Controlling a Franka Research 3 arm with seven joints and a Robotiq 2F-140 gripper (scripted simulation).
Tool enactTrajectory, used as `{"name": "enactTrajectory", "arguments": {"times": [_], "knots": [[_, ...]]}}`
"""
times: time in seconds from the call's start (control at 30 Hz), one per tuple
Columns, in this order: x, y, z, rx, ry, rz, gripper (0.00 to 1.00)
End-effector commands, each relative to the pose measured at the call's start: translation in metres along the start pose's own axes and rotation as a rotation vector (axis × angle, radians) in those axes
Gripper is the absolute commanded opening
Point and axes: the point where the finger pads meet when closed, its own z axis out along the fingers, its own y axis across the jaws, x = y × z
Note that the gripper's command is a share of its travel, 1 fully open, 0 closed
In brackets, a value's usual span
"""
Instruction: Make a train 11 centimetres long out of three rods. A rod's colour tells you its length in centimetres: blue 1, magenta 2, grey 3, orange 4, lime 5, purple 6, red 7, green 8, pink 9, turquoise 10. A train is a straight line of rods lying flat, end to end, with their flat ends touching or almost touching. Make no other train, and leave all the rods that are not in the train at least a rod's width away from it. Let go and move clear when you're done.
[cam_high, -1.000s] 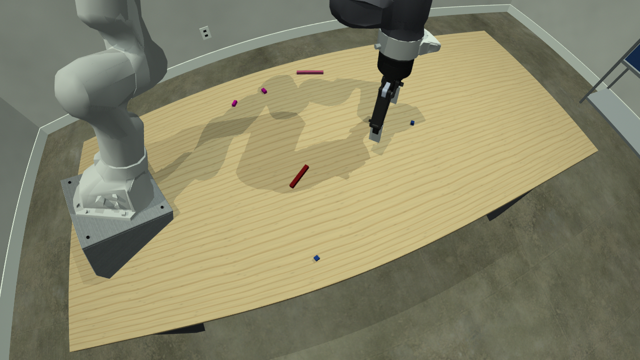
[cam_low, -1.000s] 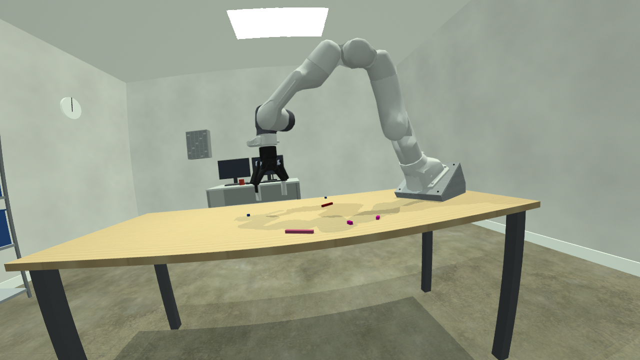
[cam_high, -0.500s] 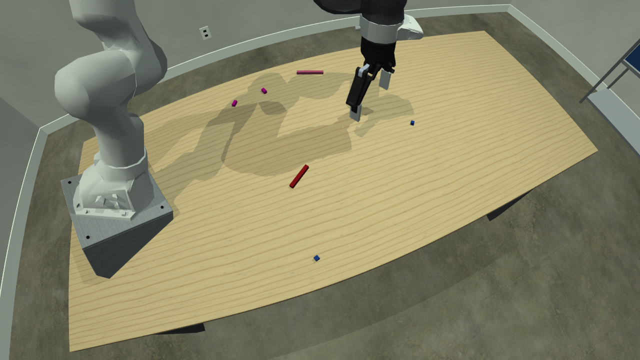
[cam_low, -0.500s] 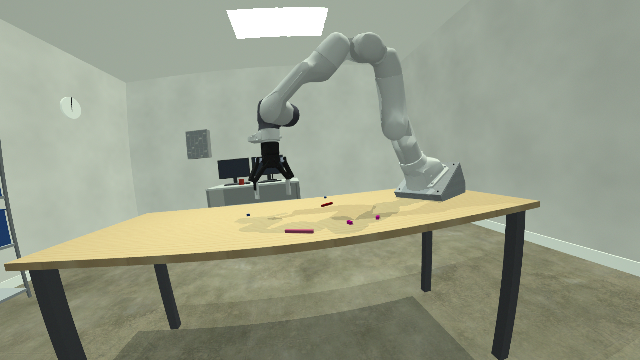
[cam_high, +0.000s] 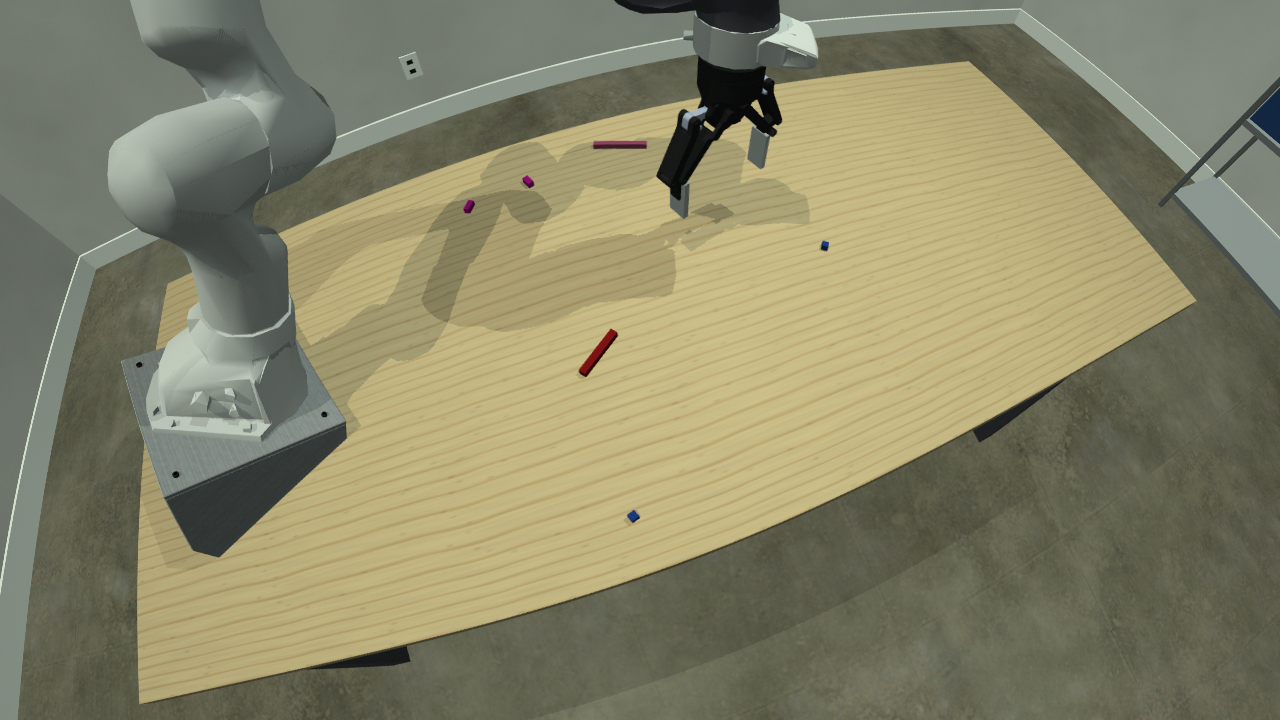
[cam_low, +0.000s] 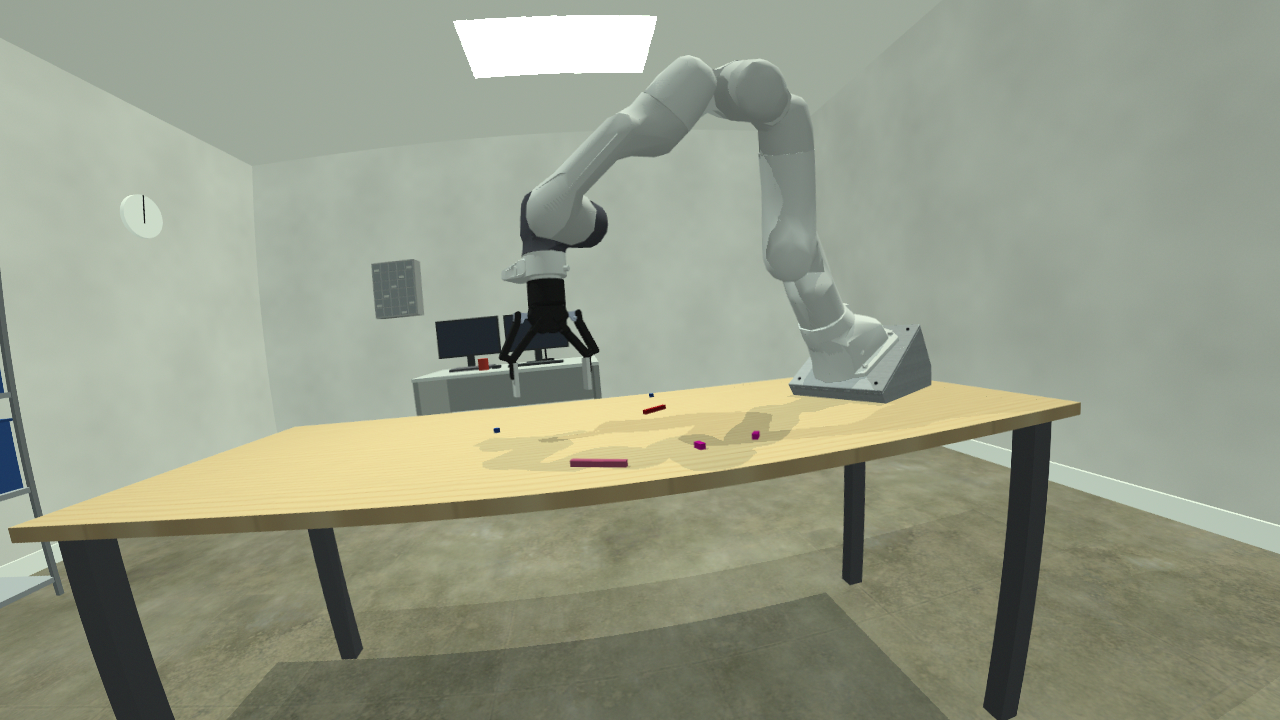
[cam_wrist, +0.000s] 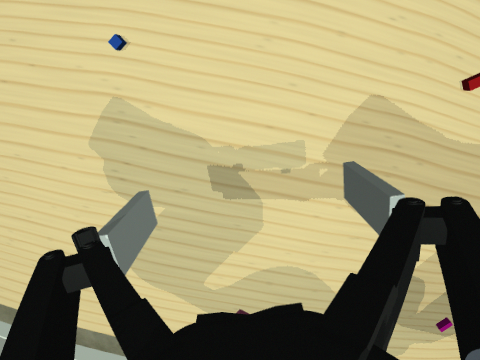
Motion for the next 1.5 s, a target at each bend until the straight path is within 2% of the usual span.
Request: {"name": "enactTrajectory", "arguments": {"times": [0.0,1.47], "knots": [[-0.012,0.001,0.000,-0.007,-0.003,0.167,1.00],[-0.110,0.029,0.000,-0.018,-0.015,0.814,1.00]]}}
